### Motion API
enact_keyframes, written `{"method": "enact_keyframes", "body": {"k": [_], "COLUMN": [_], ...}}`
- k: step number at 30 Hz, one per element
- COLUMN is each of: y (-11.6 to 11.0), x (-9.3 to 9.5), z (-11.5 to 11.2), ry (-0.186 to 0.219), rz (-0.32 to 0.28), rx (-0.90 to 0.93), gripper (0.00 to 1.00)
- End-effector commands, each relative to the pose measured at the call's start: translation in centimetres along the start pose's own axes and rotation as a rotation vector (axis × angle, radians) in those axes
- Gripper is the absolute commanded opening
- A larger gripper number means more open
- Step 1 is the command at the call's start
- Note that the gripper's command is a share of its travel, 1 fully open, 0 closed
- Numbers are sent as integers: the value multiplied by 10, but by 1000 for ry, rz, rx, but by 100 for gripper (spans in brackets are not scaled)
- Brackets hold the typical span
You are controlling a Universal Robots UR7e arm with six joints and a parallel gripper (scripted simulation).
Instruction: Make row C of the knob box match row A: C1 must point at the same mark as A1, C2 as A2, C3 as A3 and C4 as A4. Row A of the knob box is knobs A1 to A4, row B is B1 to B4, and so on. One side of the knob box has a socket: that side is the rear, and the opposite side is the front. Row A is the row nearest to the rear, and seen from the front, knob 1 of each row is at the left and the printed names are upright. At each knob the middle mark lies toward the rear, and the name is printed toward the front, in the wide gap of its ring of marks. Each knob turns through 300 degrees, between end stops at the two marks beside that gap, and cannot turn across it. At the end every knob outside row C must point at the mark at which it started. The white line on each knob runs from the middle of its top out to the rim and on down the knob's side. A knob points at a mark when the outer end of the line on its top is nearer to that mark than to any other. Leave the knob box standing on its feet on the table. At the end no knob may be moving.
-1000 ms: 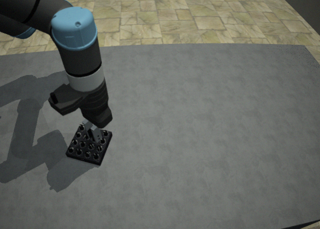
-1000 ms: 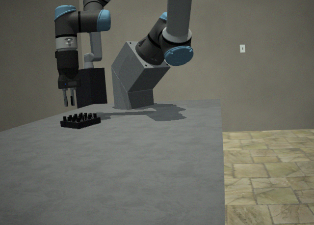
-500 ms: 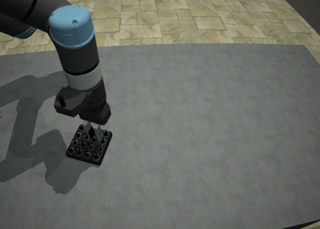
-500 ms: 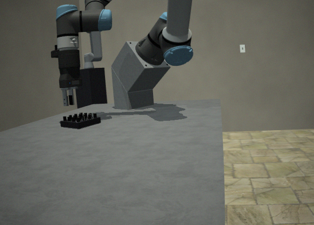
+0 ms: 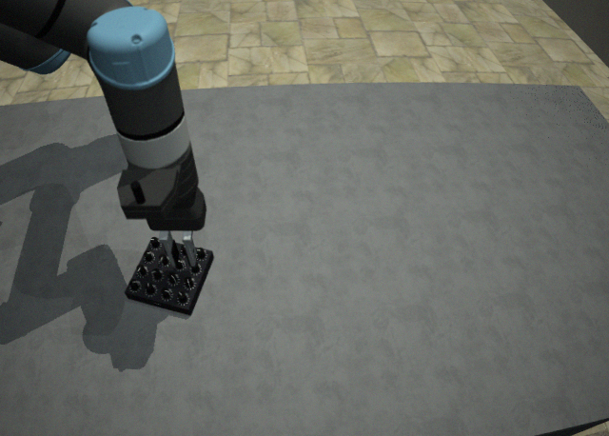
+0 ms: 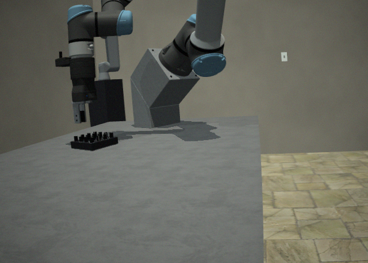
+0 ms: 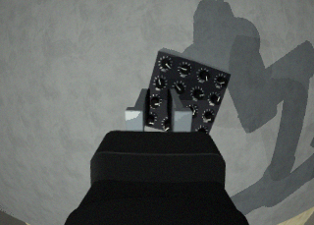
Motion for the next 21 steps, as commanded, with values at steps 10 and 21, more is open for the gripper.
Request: {"method": "enact_keyframes", "body": {"k": [10, 21], "y": [-4, -8], "x": [-3, -5], "z": [-2, -3], "ry": [0, 2], "rz": [-9, -8], "rx": [-344, -555], "gripper": [46, 46]}}
Point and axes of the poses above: the point where the finger pads meet when closed, its own x axis out along the fingers, its own z axis across the jaws, y = z × x, the point moved 4 cm from there along -x, back along the fingers, and after that the axes turned 11 degrees about x, right-handed, at the moved point
